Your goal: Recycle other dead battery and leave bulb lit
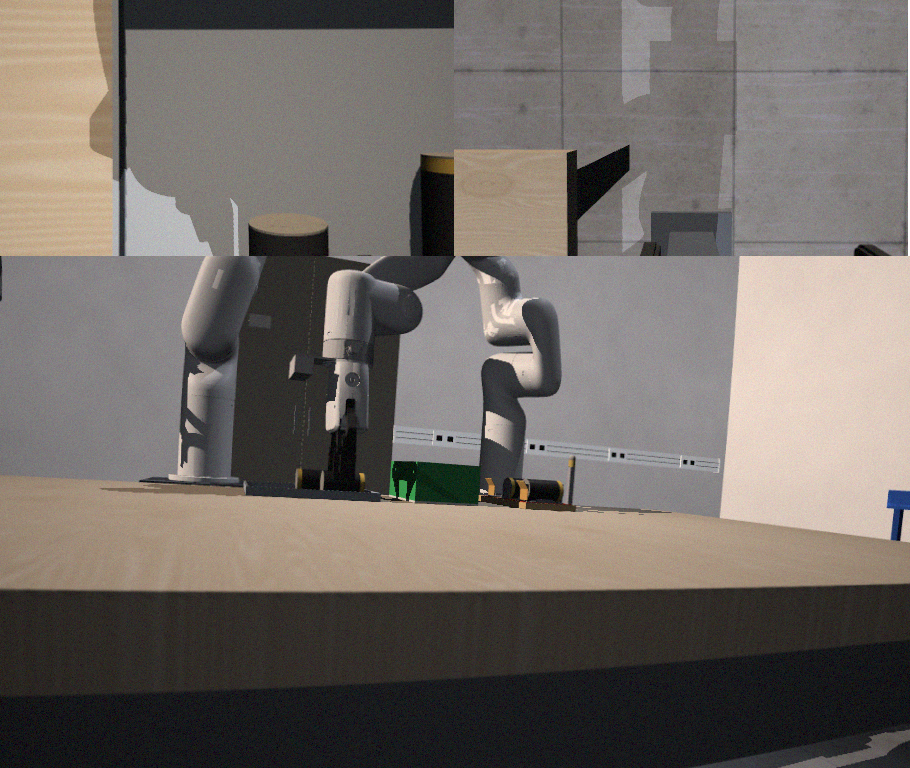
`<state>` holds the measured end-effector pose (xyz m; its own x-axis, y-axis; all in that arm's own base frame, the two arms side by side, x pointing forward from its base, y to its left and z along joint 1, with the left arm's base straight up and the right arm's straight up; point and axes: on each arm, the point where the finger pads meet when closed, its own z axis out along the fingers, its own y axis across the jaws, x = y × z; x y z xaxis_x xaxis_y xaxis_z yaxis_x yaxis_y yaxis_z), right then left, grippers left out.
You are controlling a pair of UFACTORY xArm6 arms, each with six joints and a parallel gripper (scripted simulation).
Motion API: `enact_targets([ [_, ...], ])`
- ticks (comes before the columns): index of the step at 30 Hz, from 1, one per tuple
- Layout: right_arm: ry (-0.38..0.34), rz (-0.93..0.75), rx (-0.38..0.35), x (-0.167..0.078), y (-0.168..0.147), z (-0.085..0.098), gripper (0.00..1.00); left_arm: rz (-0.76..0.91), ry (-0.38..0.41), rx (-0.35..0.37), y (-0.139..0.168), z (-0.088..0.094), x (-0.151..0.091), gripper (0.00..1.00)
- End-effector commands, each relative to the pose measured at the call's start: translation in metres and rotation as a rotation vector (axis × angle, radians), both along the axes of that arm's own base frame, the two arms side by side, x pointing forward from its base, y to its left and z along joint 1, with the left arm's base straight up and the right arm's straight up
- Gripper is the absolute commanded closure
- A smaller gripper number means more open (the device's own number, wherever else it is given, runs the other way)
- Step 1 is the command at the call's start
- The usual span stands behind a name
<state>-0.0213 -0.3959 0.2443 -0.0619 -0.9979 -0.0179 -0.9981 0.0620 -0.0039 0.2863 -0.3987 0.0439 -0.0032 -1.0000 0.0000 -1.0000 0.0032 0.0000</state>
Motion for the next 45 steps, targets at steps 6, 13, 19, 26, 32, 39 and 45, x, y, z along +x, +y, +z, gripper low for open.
enact_targets([
  [6, 0.005, 0.009, -0.018, 0.0000, -0.0035, 0.0057, 0.00, 0.007, -0.008, -0.015, -0.0036, -0.0018, 0.0044, 0.49],
  [13, 0.005, 0.009, -0.018, 0.0000, -0.0035, 0.0057, 0.00, 0.007, -0.008, -0.015, -0.0036, -0.0018, 0.0044, 0.72],
  [19, 0.005, 0.009, -0.018, 0.0000, -0.0035, 0.0057, 0.00, 0.007, -0.008, -0.015, -0.0036, -0.0018, 0.0044, 0.72],
  [26, 0.005, 0.009, -0.018, 0.0000, -0.0035, 0.0057, 0.00, 0.007, -0.008, -0.015, -0.0036, -0.0018, 0.0044, 0.72],
  [32, 0.005, 0.009, -0.018, 0.0000, -0.0035, 0.0057, 0.00, 0.007, -0.008, -0.015, -0.0036, -0.0018, 0.0044, 0.72],
  [39, 0.005, 0.009, -0.018, 0.0000, -0.0035, 0.0057, 0.00, 0.007, -0.008, -0.015, -0.0036, -0.0018, 0.0044, 0.72],
  [45, 0.005, 0.009, -0.018, 0.0000, -0.0035, 0.0057, 0.00, 0.007, -0.008, -0.015, -0.0036, 0.0001, 0.0044, 0.72],
])
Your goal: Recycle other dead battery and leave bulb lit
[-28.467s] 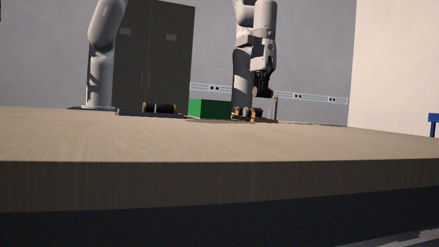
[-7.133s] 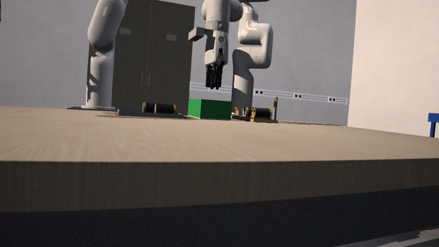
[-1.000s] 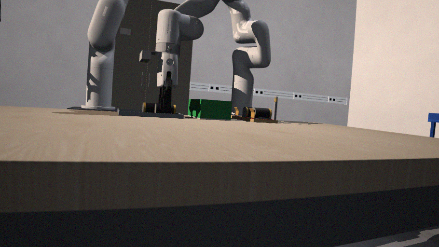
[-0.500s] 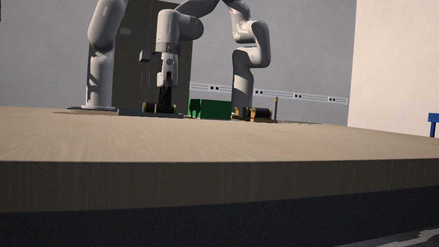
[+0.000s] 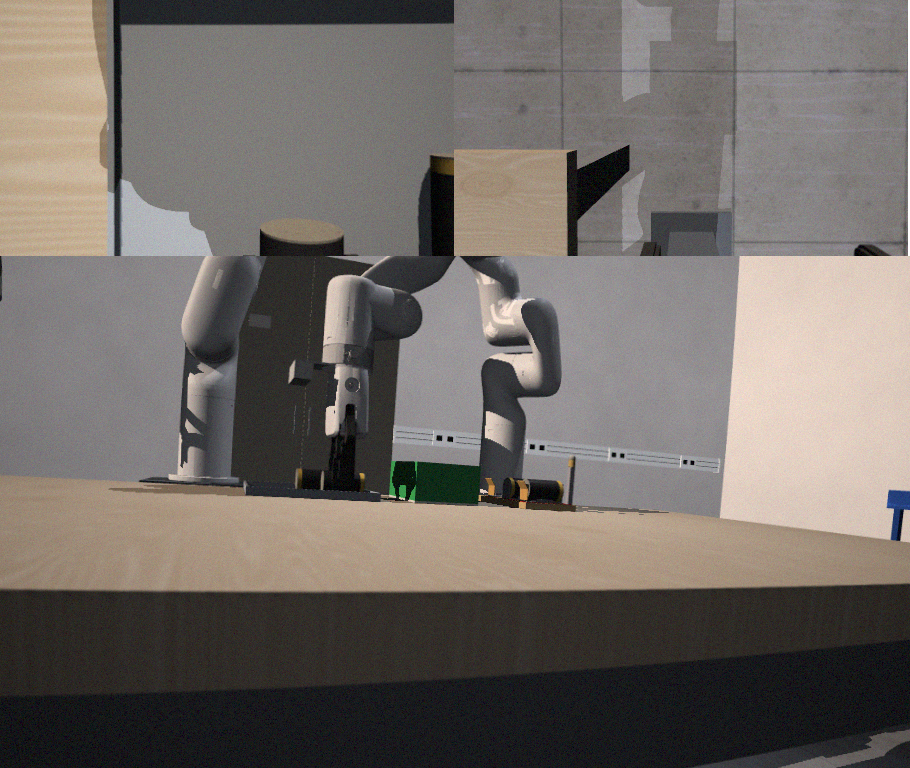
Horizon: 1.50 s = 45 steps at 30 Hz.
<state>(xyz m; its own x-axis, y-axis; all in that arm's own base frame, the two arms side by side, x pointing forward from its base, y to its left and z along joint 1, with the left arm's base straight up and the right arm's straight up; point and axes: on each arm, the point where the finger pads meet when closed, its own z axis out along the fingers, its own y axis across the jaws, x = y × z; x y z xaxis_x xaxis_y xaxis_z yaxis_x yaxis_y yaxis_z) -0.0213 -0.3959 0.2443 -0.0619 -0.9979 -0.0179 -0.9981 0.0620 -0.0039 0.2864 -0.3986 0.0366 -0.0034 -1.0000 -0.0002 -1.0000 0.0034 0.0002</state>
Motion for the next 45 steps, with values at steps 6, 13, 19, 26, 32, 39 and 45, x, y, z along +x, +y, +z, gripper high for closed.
enact_targets([
  [6, 0.005, 0.009, -0.018, 0.000, -0.004, 0.006, 0.00, 0.012, -0.008, -0.016, -0.004, 0.021, 0.004, 0.72],
  [13, 0.005, 0.009, -0.018, 0.000, -0.004, 0.006, 0.00, 0.011, -0.008, -0.016, -0.003, 0.049, 0.004, 0.72],
  [19, 0.005, 0.009, -0.018, 0.000, -0.004, 0.006, 0.00, 0.011, -0.008, -0.016, -0.003, 0.051, 0.004, 0.72],
  [26, 0.005, 0.009, -0.018, 0.000, -0.004, 0.006, 0.00, 0.011, -0.007, -0.016, -0.003, 0.090, 0.004, 0.72],
  [32, 0.005, 0.009, -0.018, 0.000, -0.004, 0.006, 0.00, 0.011, -0.007, -0.016, -0.003, 0.129, 0.003, 0.72],
  [39, 0.005, 0.009, -0.018, 0.000, -0.004, 0.006, 0.00, 0.011, -0.007, -0.016, -0.002, 0.129, 0.003, 0.72],
  [45, 0.005, 0.009, -0.018, 0.000, -0.004, 0.006, 0.00, 0.011, -0.007, -0.016, 0.014, 0.129, -0.001, 0.72],
])
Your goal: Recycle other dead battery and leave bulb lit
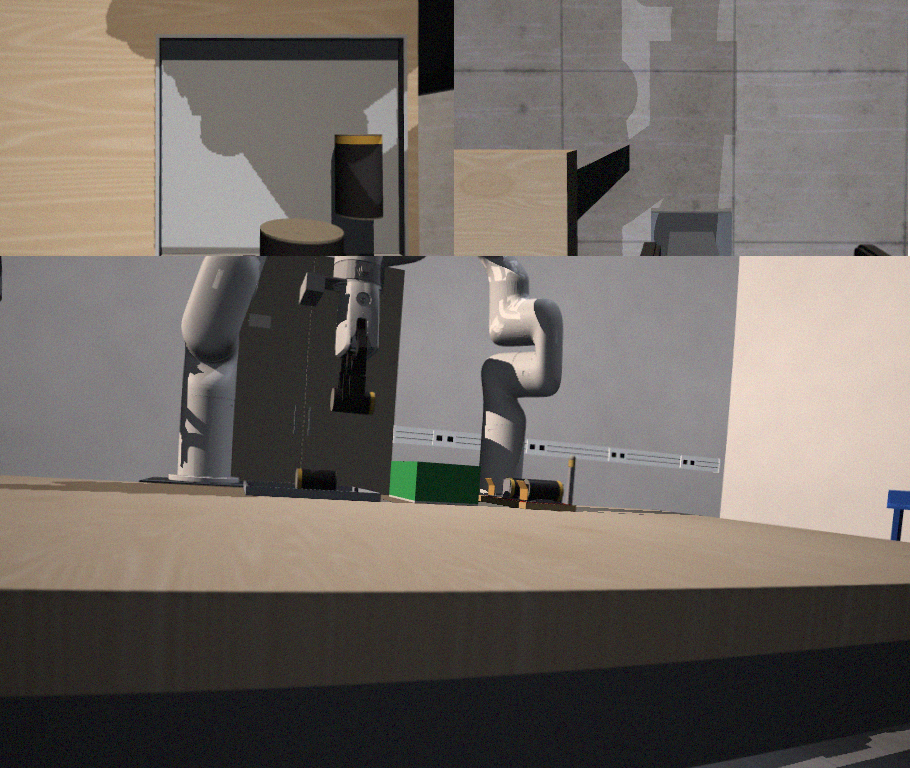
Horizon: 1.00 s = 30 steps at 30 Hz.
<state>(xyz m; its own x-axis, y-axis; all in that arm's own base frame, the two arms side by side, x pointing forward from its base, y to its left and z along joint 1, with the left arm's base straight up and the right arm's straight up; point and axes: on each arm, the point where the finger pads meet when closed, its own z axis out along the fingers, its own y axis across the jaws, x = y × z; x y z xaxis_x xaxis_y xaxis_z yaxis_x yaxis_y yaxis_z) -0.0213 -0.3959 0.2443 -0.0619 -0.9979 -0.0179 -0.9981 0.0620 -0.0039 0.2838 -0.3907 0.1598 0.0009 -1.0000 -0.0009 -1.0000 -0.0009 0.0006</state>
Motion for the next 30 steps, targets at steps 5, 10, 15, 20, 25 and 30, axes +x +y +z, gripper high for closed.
enact_targets([
  [5, 0.005, 0.009, -0.018, 0.000, -0.004, 0.006, 0.00, 0.007, -0.008, -0.016, 0.038, 0.006, -0.007, 0.72],
  [10, 0.005, 0.009, -0.018, 0.000, -0.004, 0.006, 0.00, 0.007, -0.009, -0.016, 0.066, 0.005, -0.014, 0.72],
  [15, 0.005, 0.009, -0.018, 0.000, -0.004, 0.006, 0.00, 0.002, -0.009, -0.015, 0.126, 0.005, -0.029, 0.72],
  [20, 0.005, 0.009, -0.018, 0.000, -0.004, 0.006, 0.00, 0.002, -0.011, -0.014, 0.186, 0.005, -0.045, 0.72],
  [25, 0.005, 0.009, -0.018, 0.000, -0.004, 0.006, 0.00, 0.002, -0.011, -0.013, 0.228, 0.005, -0.056, 0.72],
  [30, 0.005, 0.009, -0.018, 0.000, -0.004, 0.006, 0.00, 0.002, -0.012, -0.012, 0.262, 0.004, -0.065, 0.72],
])
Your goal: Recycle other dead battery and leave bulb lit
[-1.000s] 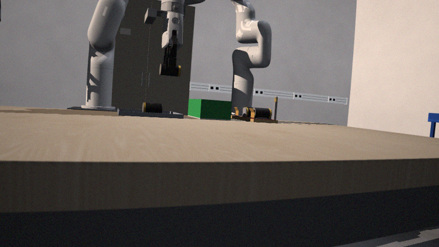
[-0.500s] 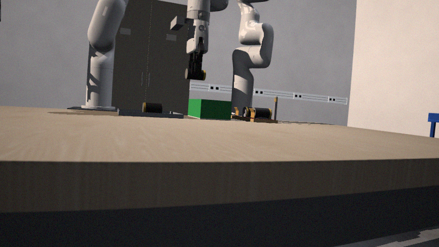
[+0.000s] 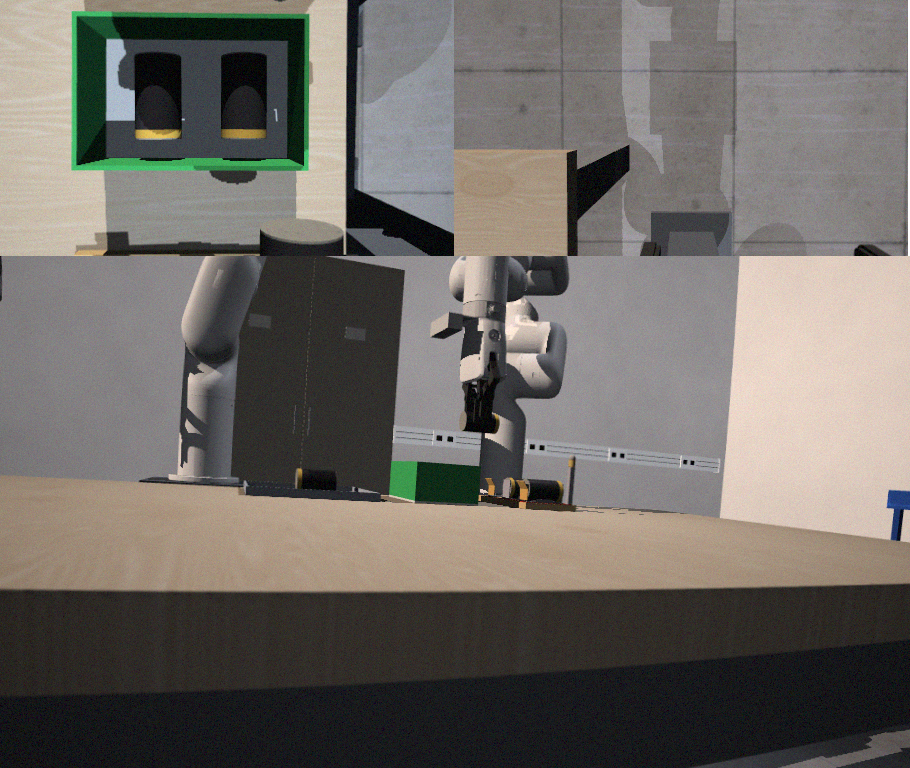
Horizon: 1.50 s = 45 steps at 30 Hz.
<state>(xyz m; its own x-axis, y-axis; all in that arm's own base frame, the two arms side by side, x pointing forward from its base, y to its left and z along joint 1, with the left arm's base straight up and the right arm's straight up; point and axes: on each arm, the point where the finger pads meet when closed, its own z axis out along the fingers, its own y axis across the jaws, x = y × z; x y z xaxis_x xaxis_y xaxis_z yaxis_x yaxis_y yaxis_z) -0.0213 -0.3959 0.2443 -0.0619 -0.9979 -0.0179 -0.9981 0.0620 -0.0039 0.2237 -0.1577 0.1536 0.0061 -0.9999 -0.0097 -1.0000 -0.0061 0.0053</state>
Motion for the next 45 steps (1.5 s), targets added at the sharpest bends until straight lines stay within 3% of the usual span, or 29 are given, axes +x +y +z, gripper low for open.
enact_targets([
  [1, 0.005, 0.009, -0.018, 0.000, -0.004, 0.006, 0.00, -0.004, -0.017, -0.021, 0.036, 0.011, -0.006, 0.72],
  [10, 0.005, 0.009, -0.018, 0.000, -0.004, 0.006, 0.00, -0.004, -0.018, -0.019, 0.069, 0.011, -0.015, 0.72],
  [39, 0.005, 0.009, -0.018, 0.000, -0.004, 0.006, 0.00, -0.009, -0.018, -0.019, 0.070, 0.010, -0.015, 0.72],
  [42, 0.005, 0.009, -0.018, 0.000, -0.004, 0.006, 0.00, -0.009, -0.018, -0.019, 0.070, -0.003, -0.015, 0.72],
  [45, 0.005, 0.009, -0.018, 0.000, -0.004, 0.006, 0.00, -0.008, -0.018, -0.019, 0.070, -0.032, -0.015, 0.72],
])
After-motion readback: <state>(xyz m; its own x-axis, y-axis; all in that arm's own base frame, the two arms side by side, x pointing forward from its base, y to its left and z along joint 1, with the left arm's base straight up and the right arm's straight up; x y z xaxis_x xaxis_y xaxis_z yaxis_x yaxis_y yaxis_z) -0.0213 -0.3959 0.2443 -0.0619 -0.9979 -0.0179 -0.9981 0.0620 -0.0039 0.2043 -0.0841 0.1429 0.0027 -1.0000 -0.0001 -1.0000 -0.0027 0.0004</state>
